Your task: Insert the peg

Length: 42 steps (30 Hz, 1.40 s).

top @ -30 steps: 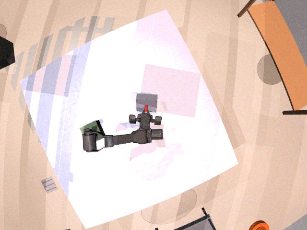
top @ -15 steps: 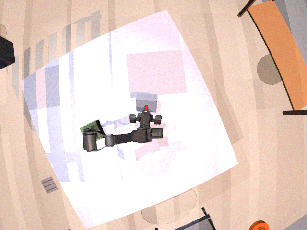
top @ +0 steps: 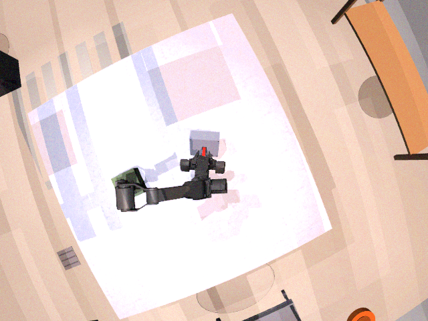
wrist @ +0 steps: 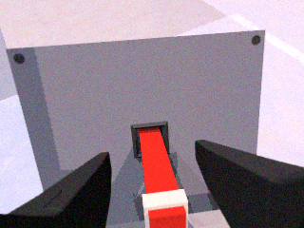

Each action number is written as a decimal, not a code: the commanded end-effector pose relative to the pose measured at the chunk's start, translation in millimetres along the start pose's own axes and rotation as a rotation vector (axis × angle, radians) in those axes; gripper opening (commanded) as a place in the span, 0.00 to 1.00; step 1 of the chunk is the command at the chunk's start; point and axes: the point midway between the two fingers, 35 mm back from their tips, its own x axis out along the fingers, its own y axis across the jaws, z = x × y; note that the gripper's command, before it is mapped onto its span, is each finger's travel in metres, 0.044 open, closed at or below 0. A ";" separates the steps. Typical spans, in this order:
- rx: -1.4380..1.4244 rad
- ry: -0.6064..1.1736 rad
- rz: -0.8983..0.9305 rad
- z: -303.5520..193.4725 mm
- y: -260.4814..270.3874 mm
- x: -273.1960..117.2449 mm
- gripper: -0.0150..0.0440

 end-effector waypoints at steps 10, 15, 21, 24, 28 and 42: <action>0.001 0.004 -0.001 -1.1 -1.4 -10.9 1.00; 0.002 0.007 0.000 -2.0 -2.3 -19.4 1.00; 0.004 0.009 0.000 -3.0 -3.2 -29.7 1.00; 0.004 0.010 0.000 -3.5 -3.6 -34.8 1.00; 0.005 0.011 0.000 -4.1 -4.0 -41.8 1.00; 0.009 0.012 0.000 -6.0 -4.7 -66.4 1.00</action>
